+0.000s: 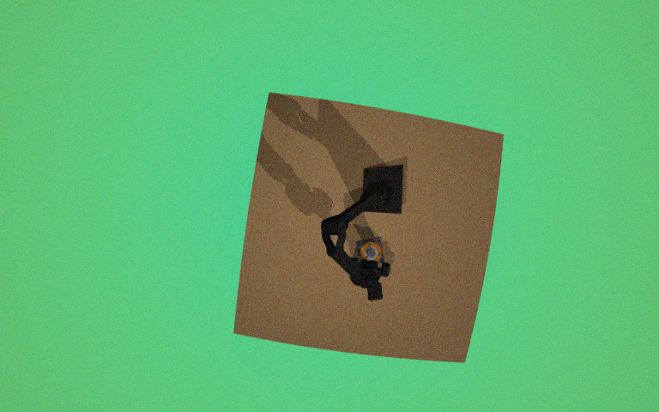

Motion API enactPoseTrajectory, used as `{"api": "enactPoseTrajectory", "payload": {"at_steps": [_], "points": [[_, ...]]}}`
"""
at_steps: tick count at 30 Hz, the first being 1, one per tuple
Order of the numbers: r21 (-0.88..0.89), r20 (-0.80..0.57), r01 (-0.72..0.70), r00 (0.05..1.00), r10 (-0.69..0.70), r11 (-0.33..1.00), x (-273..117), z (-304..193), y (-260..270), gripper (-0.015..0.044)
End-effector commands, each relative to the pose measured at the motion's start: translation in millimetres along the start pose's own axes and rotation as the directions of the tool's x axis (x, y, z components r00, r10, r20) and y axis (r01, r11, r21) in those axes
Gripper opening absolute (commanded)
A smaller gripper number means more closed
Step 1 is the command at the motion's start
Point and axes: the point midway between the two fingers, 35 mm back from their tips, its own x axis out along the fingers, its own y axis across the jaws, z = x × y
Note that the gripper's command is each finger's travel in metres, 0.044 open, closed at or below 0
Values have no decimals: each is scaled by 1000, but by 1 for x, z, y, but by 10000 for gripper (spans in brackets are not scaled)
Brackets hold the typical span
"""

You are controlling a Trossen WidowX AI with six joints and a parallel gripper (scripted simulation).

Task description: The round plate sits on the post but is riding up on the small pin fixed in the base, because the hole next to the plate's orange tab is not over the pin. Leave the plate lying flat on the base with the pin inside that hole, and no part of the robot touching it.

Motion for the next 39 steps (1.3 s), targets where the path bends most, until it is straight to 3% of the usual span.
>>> {"api": "enactPoseTrajectory", "payload": {"at_steps": [1, 31, 39], "points": [[-8, -9, 7, 1000, -7, 1000, 2, -5, -6, 0], [-9, -9, 7, 1000, -7, 1000, 1, -20, -23, 0], [-9, -10, 5, 1000, -5, 1000, -38, -22, -22, 0]]}}
